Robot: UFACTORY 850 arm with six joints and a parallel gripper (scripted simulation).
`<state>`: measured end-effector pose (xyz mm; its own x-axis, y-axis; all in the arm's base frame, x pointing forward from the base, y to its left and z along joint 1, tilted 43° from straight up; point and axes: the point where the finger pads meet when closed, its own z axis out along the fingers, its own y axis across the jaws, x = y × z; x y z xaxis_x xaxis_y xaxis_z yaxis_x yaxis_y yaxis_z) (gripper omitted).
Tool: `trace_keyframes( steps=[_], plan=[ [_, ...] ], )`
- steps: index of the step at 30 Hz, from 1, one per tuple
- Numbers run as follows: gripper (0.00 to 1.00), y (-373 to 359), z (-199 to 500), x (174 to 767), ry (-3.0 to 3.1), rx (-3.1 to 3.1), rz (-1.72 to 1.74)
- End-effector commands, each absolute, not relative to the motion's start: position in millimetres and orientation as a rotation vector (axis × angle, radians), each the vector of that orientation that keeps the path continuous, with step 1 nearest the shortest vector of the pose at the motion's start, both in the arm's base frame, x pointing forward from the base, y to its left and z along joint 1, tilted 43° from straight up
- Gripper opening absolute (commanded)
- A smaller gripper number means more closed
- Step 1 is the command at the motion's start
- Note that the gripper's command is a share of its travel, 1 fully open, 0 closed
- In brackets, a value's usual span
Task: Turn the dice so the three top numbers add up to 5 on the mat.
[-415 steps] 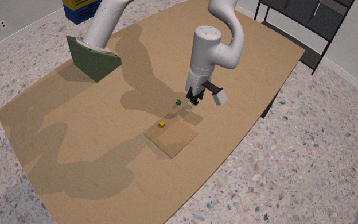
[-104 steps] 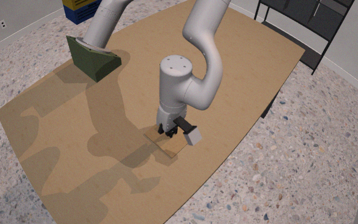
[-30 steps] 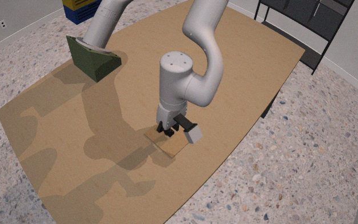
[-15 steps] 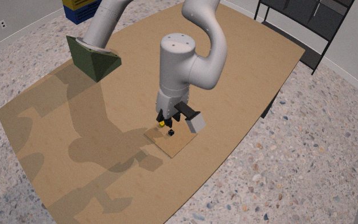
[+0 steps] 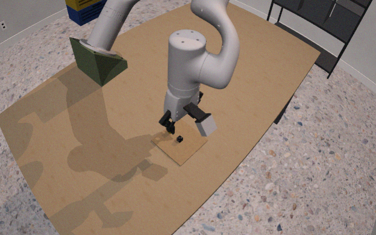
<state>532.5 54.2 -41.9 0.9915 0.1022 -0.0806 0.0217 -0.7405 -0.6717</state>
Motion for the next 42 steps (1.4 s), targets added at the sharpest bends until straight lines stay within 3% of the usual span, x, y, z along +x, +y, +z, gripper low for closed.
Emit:
trace_keyframes(
  steps=[1,22,42],
  plan=[
    [1.0,53.5,-41.2,533.5,-0.086,-2.403,0.142],
    [1.0,55.6,-39.8,532.2,-0.023,-2.405,0.166],
    [1.0,78.1,-23.7,516.2,0.692,-2.342,0.435]
  ],
)
